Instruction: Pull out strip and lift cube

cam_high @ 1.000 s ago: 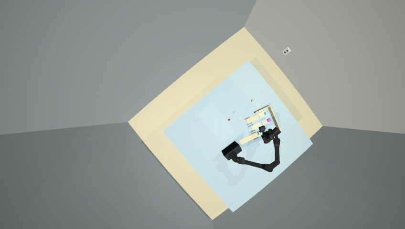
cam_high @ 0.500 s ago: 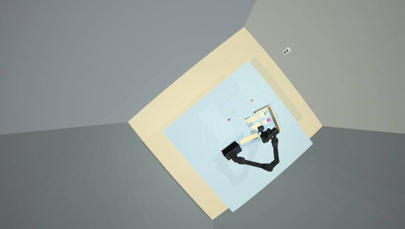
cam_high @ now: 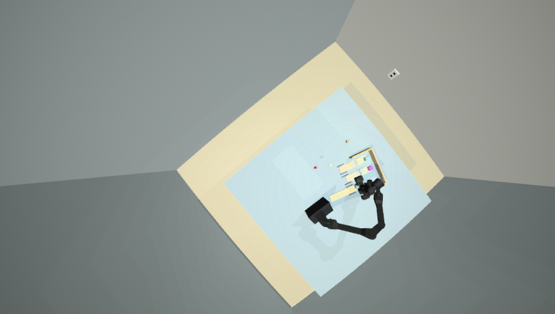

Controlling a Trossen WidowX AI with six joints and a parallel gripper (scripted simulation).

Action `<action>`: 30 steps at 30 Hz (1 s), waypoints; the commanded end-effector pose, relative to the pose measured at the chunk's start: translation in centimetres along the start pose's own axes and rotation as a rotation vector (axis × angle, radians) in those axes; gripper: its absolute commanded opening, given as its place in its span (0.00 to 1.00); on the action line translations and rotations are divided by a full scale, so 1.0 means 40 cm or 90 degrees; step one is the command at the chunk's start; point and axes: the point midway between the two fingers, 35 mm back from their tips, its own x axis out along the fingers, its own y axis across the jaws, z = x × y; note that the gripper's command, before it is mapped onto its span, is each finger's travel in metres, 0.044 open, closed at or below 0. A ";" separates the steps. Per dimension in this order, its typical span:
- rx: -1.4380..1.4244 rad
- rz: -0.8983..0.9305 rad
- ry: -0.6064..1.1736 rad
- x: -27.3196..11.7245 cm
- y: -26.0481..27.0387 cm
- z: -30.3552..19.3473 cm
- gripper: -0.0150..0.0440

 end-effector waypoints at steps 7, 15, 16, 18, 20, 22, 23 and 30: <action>-0.002 0.001 0.000 -0.031 -0.002 -0.035 0.25; -0.007 -0.001 0.002 -0.092 -0.012 -0.122 0.25; -0.008 -0.001 0.002 -0.099 -0.013 -0.133 0.25; -0.009 -0.001 0.002 -0.107 -0.016 -0.148 0.25; -0.009 -0.001 0.002 -0.108 -0.016 -0.151 0.25; -0.009 -0.001 0.002 -0.109 -0.017 -0.162 0.25; -0.009 -0.001 0.002 -0.109 -0.018 -0.171 0.25; -0.010 -0.002 0.003 -0.108 -0.026 -0.236 0.25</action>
